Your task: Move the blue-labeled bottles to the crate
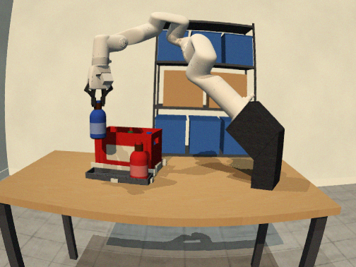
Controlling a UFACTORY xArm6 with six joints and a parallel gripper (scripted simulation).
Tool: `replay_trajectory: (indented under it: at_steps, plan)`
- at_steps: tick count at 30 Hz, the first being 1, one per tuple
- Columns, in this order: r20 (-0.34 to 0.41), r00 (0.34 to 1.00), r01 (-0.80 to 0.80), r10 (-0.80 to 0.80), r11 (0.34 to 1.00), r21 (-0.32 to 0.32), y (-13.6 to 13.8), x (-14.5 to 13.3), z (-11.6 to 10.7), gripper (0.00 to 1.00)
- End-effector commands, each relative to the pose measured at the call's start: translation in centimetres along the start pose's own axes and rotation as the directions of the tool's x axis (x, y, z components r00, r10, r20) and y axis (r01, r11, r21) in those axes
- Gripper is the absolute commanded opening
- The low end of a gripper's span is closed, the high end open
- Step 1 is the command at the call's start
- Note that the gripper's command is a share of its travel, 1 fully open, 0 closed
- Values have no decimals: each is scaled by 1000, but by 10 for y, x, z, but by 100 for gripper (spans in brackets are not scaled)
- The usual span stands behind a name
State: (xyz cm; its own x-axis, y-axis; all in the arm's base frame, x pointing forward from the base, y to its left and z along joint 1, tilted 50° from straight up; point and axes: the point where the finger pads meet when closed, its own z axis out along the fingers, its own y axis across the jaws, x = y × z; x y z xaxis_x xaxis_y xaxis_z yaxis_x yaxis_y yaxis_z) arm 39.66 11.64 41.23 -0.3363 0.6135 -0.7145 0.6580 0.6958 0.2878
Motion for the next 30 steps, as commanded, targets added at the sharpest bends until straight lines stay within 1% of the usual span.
replay_trajectory:
  at_steps: [1,21,30]
  plan:
    - [0,1000,-2,2,1000,-3,1,-1,-2,0]
    - [0,1000,-2,2,1000,-3,1,-1,-2,0]
    - [0,1000,-2,2,1000,-3,1,-1,-9,0]
